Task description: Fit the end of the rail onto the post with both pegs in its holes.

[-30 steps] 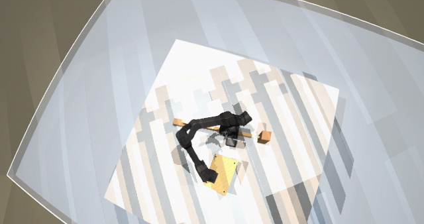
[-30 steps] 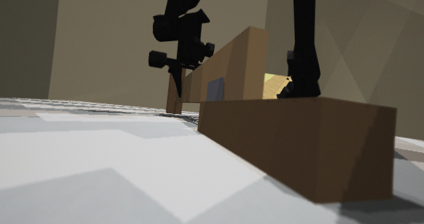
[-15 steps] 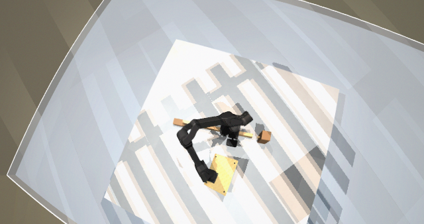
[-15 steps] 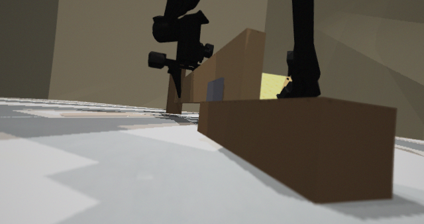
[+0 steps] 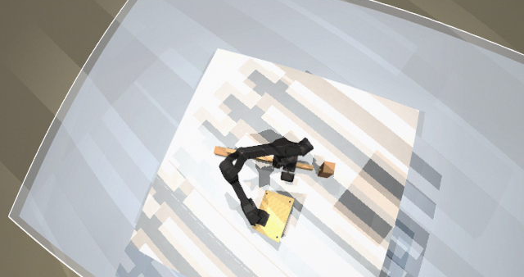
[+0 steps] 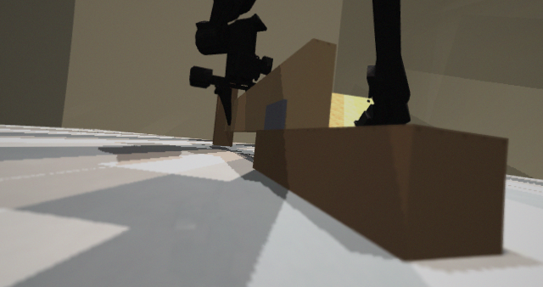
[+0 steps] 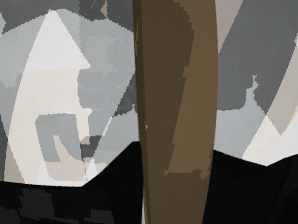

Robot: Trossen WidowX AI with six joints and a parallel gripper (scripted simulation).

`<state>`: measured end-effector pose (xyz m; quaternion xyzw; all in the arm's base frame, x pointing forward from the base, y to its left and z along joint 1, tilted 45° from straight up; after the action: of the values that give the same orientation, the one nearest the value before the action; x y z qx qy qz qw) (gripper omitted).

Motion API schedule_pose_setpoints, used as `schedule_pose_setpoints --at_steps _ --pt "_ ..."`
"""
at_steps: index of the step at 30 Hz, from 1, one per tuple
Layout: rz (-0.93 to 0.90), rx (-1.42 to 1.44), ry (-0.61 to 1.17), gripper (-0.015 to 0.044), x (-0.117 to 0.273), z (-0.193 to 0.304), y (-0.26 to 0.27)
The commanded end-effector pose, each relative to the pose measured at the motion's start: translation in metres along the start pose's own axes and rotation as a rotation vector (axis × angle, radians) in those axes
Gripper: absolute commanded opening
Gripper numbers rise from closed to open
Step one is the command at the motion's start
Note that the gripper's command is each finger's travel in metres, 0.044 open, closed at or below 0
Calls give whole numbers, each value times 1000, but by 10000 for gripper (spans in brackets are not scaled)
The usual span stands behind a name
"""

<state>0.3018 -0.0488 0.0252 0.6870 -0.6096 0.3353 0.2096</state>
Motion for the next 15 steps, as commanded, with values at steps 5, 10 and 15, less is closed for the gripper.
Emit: schedule_pose_setpoints --at_steps 5,10,15 --pt "7 1 6 0 3 4 -1" --pt "7 1 6 0 3 5 -1" --pt "7 1 6 0 2 7 -1"
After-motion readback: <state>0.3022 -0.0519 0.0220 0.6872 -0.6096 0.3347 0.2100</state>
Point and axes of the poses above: the point midway between the two fingers, 35 mm back from their tips, its own x axis back along the fingers, its own y axis across the jaws, z = x × y, the point moved 4 cm from there along x, back along the fingers, and after that the axes turned 1 degree about x, right-handed, at the moved point
